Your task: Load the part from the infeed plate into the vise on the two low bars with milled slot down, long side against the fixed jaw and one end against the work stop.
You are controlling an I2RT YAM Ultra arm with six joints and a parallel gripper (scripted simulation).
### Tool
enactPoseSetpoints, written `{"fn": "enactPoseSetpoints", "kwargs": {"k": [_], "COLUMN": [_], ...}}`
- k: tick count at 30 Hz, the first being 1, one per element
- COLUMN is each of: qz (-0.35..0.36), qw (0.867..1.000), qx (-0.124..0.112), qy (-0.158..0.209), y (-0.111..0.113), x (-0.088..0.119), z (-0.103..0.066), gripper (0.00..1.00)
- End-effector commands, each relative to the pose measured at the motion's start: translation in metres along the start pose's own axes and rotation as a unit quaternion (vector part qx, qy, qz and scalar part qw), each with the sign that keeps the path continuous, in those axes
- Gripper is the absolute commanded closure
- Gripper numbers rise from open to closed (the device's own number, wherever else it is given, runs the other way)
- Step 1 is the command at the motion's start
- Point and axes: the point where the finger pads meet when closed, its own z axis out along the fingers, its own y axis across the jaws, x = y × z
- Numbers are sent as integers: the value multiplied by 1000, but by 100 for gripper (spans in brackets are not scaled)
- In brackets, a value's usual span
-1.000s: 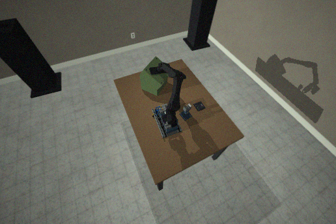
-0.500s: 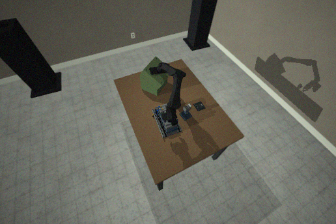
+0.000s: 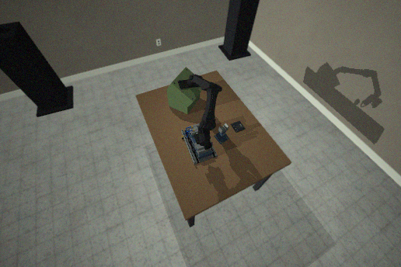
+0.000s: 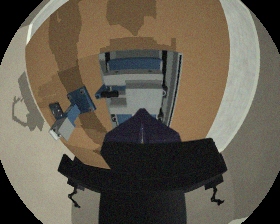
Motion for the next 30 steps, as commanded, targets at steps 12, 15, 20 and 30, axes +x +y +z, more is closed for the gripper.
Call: {"fn": "enactPoseSetpoints", "kwargs": {"k": [12, 15, 20, 30], "qz": [-7, -7, -7, -8], "qw": [999, 999, 999, 999], "qx": [10, 10, 10, 12], "qy": [-39, -39, -39, -44], "y": [-4, -4, -4, -22], "x": [-19, -19, -19, -16], "z": [-35, -35, -35, -33], "gripper": [100, 100, 100, 100]}}
